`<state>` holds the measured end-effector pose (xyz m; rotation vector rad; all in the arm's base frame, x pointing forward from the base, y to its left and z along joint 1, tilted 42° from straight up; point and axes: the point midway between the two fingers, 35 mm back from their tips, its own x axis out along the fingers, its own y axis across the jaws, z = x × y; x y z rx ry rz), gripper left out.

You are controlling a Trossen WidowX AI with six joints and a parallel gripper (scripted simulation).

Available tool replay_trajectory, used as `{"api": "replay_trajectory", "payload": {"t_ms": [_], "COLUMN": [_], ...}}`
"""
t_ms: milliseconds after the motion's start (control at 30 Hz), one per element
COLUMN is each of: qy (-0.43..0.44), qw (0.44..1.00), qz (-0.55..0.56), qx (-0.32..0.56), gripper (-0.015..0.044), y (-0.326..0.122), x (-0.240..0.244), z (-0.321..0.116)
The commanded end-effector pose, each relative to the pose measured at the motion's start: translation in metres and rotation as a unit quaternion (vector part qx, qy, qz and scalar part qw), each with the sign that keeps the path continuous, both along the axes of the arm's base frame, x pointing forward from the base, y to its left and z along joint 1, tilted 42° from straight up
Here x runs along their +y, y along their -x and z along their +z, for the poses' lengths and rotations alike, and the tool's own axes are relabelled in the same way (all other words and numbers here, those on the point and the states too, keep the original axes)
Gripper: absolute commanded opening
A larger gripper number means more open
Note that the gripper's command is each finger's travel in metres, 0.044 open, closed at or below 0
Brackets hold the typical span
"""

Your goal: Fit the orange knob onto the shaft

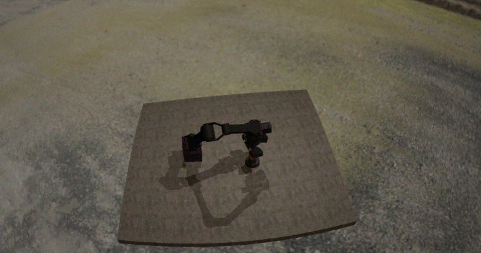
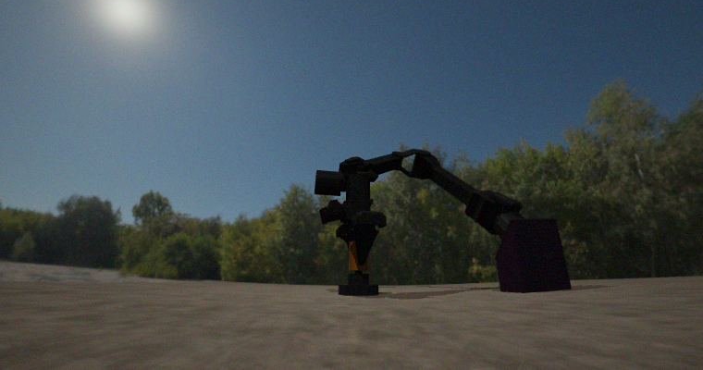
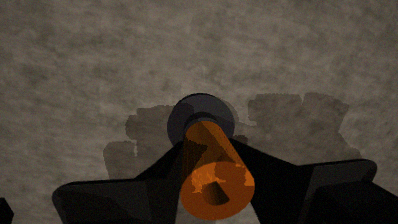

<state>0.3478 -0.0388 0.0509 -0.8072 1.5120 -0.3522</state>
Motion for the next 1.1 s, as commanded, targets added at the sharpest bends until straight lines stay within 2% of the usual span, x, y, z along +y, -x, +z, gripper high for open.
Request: {"api": "replay_trajectory", "payload": {"t_ms": [0, 467, 1000, 1067], "qy": [0.003, 0.001, 0.001, 0.001], "qw": [1.0, 1.0, 1.0, 1.0], "qz": [0.011, 0.007, 0.007, 0.007], "qx": [0.011, 0.006, 0.006, 0.006], "gripper": [0.0, 0.0, 0.042, 0.044], "y": [0.0018, 0.0007, 0.0007, 0.0007], "x": [-0.0017, -0.0042, -0.0042, -0.0042], "z": [-0.0029, -0.004, -0.004, -0.004]}}
